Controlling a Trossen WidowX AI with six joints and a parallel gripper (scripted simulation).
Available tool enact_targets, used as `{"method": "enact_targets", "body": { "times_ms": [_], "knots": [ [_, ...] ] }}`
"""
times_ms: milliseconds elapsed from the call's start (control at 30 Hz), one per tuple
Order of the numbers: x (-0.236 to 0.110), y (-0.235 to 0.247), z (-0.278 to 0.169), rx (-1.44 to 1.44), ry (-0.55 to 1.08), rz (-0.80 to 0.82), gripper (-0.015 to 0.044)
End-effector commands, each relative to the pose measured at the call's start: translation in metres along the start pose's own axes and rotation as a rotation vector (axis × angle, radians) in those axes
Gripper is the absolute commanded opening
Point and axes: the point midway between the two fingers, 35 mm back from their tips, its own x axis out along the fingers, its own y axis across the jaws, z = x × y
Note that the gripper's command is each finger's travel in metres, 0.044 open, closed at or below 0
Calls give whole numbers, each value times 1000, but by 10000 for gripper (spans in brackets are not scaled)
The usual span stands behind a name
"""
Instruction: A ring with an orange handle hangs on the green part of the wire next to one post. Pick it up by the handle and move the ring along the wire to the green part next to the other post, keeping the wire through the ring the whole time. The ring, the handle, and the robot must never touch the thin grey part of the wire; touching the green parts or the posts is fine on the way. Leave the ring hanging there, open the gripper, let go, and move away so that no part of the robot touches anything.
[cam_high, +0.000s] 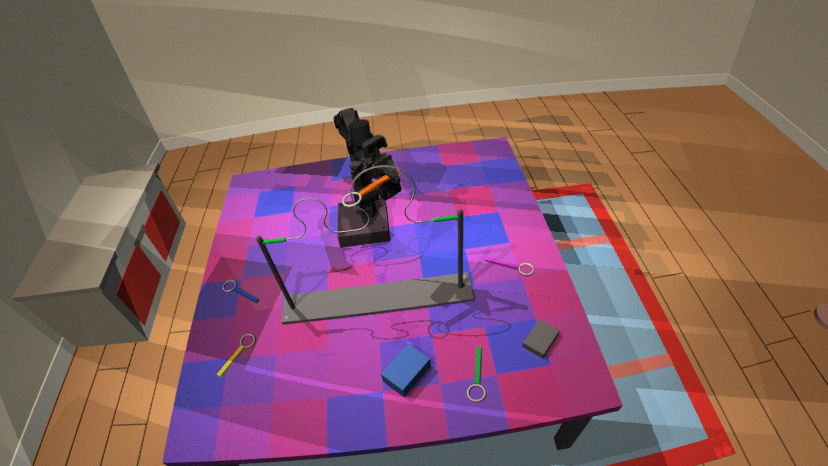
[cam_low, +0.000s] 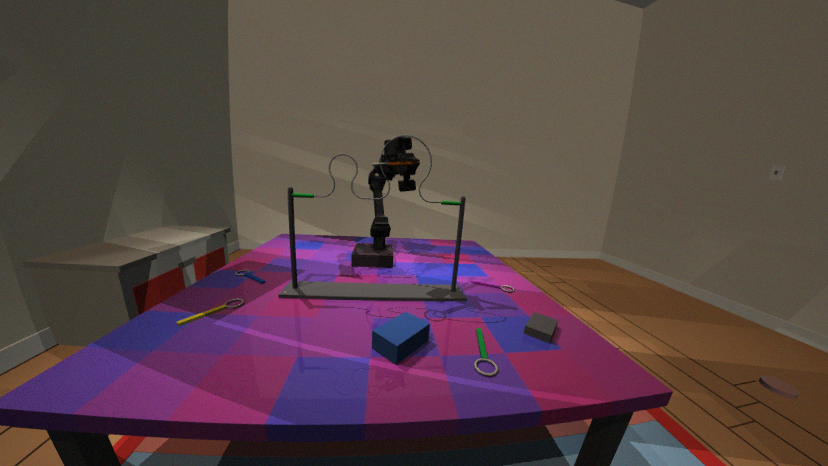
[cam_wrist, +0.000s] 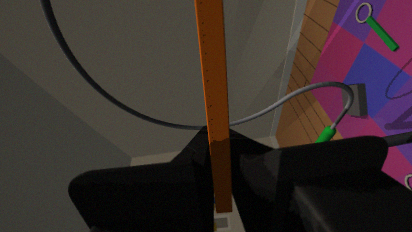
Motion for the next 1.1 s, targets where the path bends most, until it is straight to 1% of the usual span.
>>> {"method": "enact_targets", "body": {
  "times_ms": [0,1067],
  "knots": [
    [0,0,-1,-47,9,-22,-150],
    [-2,-11,1,-395,29,-217,-150]
  ]
}}
